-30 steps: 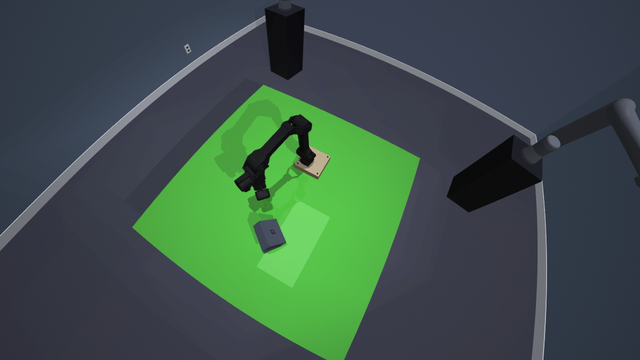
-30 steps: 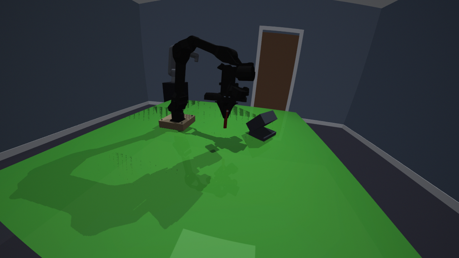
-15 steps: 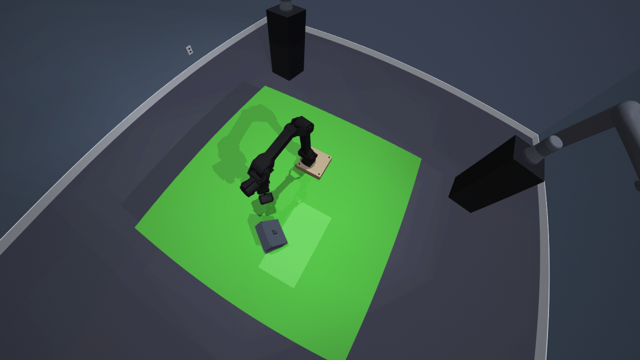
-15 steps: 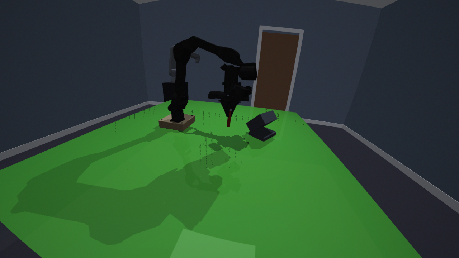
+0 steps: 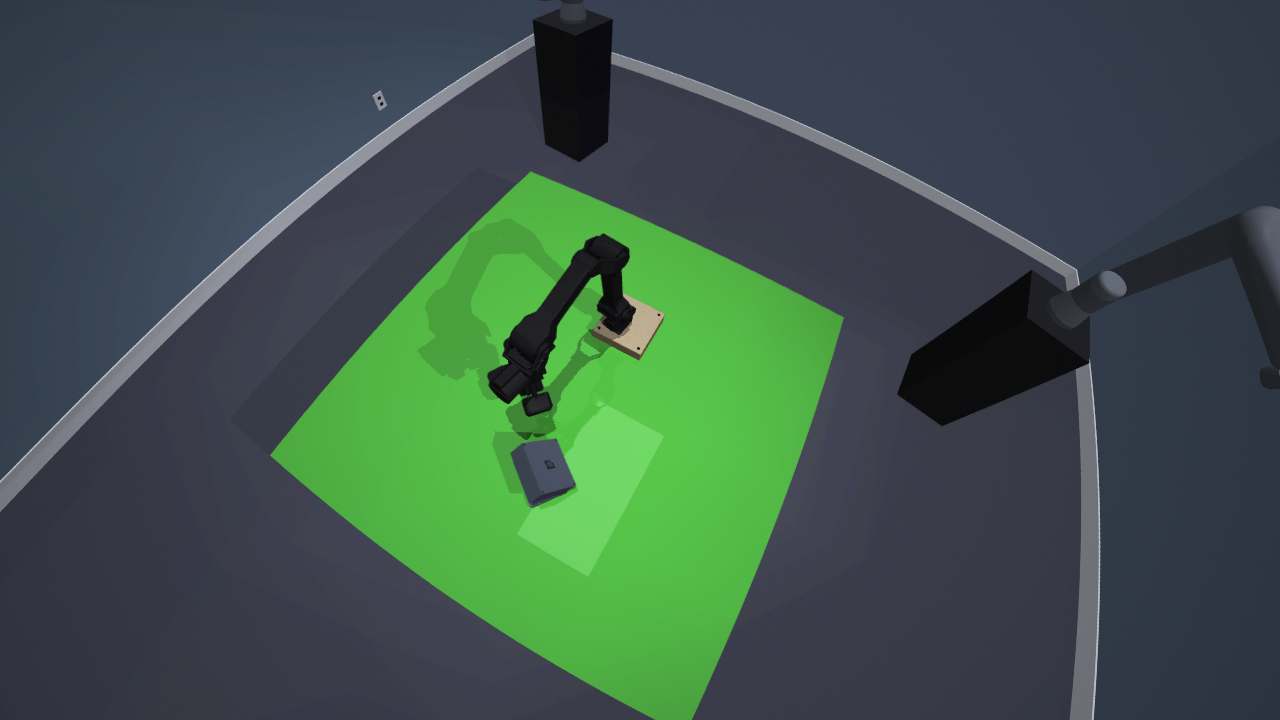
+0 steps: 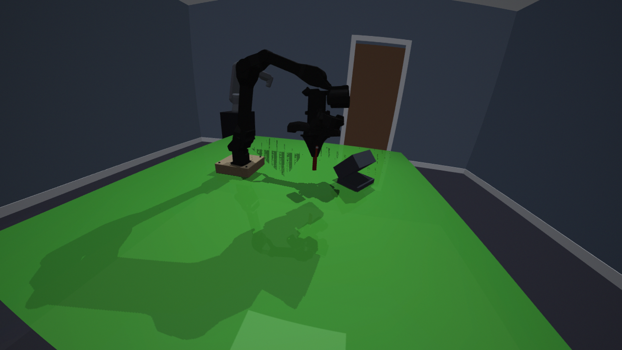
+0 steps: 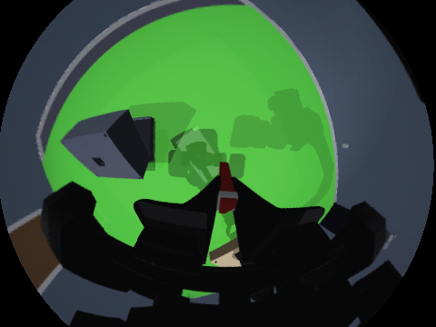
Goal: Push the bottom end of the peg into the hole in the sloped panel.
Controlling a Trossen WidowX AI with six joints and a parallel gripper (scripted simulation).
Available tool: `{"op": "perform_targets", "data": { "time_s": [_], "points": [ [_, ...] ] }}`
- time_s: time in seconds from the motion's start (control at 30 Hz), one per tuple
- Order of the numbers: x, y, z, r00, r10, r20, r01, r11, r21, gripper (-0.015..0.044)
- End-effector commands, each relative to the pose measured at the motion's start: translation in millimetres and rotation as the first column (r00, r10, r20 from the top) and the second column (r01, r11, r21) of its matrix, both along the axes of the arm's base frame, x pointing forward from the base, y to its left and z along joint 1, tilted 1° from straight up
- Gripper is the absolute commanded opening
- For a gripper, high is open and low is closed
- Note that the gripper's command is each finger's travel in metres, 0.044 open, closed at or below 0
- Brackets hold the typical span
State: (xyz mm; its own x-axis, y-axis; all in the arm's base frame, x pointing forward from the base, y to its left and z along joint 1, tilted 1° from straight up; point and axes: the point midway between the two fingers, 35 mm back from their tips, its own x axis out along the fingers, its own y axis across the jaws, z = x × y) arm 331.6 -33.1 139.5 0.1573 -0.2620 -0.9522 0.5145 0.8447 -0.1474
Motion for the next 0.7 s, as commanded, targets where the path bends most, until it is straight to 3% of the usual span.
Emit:
{"op": "perform_targets", "data": {
  "time_s": [0.0, 0.67],
  "points": [
    [3, 5, 0, 1.000, 0.001, 0.010, -0.001, 1.000, -0.013, 0.0000],
    [12, 31, 5, 0.998, 0.015, 0.066, -0.011, 0.998, -0.058, 0.0000]
  ]
}}
